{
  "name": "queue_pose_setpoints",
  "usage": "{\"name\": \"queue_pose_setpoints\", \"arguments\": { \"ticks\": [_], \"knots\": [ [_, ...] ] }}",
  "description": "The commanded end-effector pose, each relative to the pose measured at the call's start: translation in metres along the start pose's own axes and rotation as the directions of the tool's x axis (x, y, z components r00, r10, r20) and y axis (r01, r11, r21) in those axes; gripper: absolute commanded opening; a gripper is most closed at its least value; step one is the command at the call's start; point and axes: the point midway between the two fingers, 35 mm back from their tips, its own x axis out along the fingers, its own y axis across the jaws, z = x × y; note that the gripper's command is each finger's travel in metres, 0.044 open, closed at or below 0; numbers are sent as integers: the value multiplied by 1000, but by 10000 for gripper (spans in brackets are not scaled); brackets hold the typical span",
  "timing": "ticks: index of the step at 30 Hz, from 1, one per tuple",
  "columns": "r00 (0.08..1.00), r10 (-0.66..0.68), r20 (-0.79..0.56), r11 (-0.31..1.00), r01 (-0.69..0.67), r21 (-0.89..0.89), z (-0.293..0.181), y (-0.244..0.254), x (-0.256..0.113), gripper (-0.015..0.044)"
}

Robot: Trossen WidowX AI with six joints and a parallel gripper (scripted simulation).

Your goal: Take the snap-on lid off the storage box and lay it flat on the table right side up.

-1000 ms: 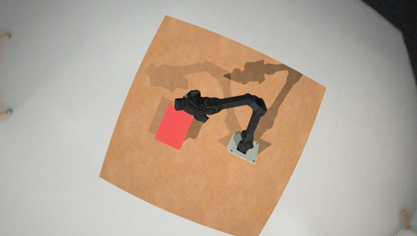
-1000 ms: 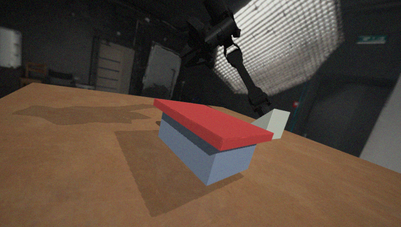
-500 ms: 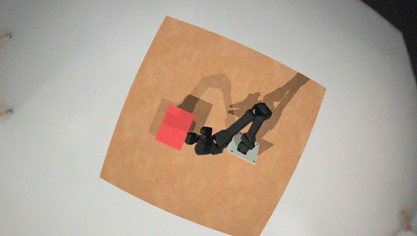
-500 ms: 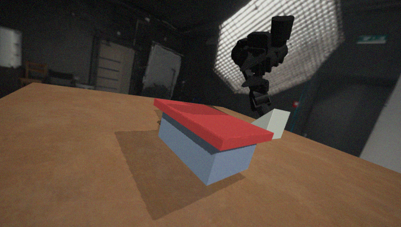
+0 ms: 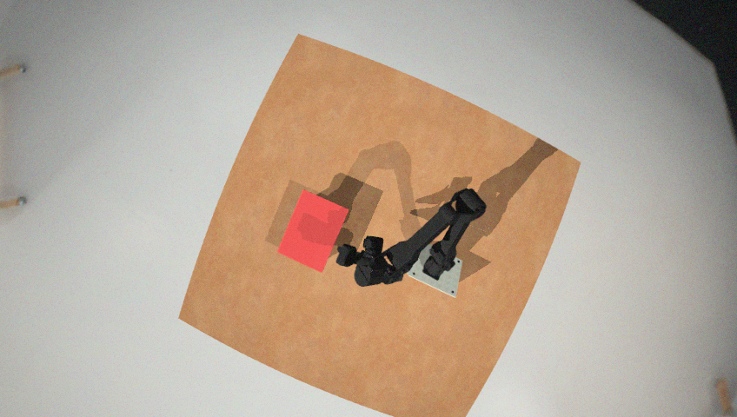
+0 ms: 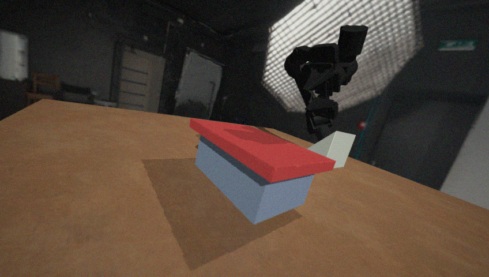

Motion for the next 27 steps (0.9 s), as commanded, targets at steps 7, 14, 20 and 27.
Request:
{"name": "queue_pose_setpoints", "arguments": {
  "ticks": [7,14,20,27],
  "knots": [
    [1000,-7,0,1000,7,-6,1,-51,39,235],
    [1000,-7,0,1000,7,-6,1,-51,39,235],
    [1000,-10,-3,1000,10,-5,0,-51,46,235],
    [1000,-14,-5,1000,14,-4,-1,-50,58,235]
  ]
}}
